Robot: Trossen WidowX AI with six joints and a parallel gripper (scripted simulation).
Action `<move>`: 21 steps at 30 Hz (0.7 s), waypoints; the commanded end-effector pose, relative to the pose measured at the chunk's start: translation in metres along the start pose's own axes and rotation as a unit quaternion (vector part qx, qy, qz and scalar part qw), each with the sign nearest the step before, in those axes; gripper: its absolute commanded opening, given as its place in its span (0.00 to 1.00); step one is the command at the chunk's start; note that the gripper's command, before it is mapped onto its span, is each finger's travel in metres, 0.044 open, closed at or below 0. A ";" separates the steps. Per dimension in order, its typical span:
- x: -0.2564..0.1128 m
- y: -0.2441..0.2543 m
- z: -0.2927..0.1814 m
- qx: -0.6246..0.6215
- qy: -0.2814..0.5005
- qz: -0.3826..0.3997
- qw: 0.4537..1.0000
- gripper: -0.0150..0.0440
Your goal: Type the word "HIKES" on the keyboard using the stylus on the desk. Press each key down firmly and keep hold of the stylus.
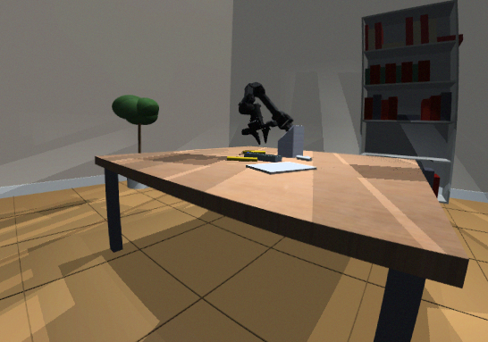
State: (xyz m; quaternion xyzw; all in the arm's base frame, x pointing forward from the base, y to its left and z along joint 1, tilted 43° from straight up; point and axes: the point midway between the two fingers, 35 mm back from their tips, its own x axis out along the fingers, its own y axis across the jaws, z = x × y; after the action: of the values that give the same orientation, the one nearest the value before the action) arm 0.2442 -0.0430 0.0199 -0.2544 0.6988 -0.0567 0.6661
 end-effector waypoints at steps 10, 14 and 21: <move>-0.020 -0.104 -0.070 -0.218 -0.184 -0.040 0.958 0.51; -0.026 -0.118 -0.085 -0.254 -0.197 -0.082 0.943 0.51; -0.026 -0.118 -0.086 -0.254 -0.197 -0.082 0.943 0.51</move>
State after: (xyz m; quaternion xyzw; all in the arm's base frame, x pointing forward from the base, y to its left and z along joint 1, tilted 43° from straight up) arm 0.1996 -0.1523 0.0975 -0.4494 0.5378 0.1126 0.7044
